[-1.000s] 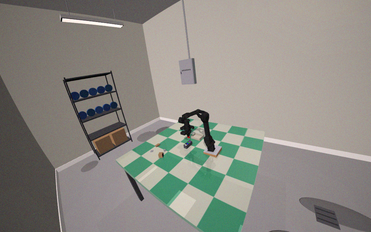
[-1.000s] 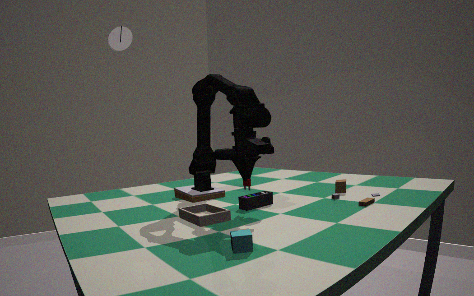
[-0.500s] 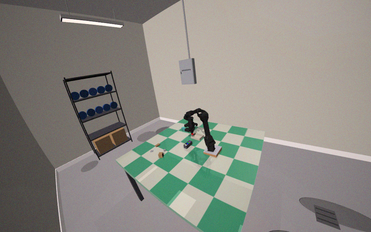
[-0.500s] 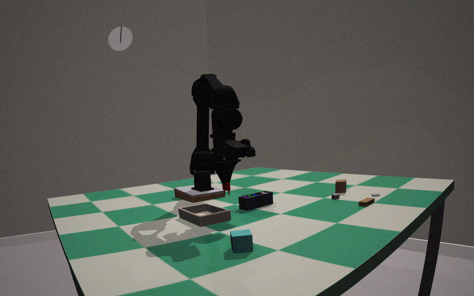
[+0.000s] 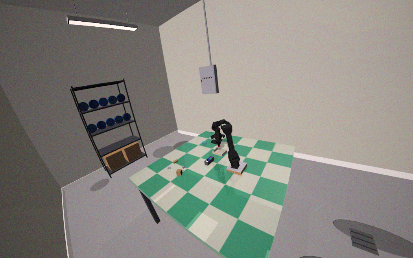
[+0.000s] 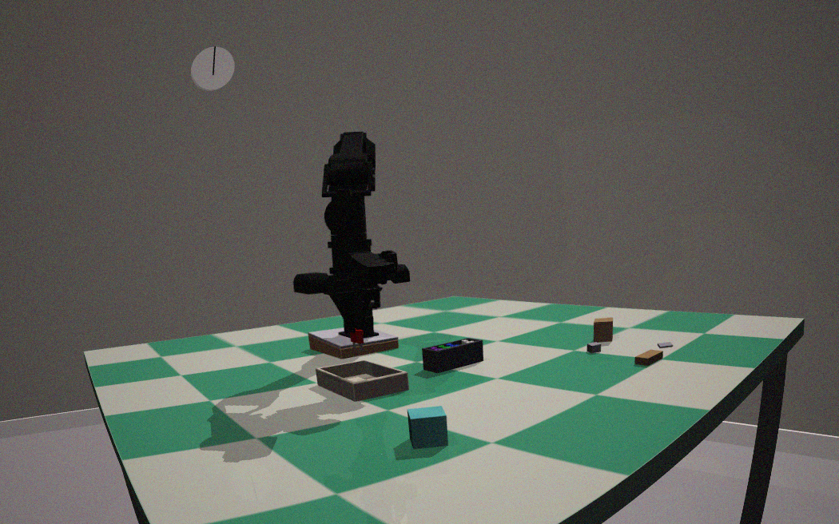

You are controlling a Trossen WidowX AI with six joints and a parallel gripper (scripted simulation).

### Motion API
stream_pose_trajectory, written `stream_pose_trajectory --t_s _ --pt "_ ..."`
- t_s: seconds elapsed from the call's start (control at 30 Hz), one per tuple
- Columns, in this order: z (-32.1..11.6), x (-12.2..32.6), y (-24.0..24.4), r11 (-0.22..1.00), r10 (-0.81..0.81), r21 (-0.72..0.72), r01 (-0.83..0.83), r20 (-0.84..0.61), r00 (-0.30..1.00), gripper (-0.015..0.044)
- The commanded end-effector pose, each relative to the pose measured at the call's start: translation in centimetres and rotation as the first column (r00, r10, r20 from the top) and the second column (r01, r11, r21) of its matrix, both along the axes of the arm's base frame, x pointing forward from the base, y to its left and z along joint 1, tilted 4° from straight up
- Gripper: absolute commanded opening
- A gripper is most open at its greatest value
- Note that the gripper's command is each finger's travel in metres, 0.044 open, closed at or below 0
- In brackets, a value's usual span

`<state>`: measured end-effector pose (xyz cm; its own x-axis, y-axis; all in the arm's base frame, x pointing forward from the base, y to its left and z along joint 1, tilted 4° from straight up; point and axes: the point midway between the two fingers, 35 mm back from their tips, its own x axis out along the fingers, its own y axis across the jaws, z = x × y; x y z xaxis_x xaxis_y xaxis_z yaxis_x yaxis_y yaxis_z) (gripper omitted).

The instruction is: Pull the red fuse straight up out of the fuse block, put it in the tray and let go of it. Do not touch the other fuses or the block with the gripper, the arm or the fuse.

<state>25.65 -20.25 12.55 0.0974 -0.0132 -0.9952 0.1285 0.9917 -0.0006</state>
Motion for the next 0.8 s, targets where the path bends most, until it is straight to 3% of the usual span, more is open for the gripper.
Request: stream_pose_trajectory --t_s 0.0,0.77 --pt "-0.2 0.1 -0.3 1.0 0.012 0.007 -0.012 0.002 1.0 0.0" --pt "-3.8 0.4 -0.3 1.0 0.012 0.007 -0.012 0.002 1.0 0.0"
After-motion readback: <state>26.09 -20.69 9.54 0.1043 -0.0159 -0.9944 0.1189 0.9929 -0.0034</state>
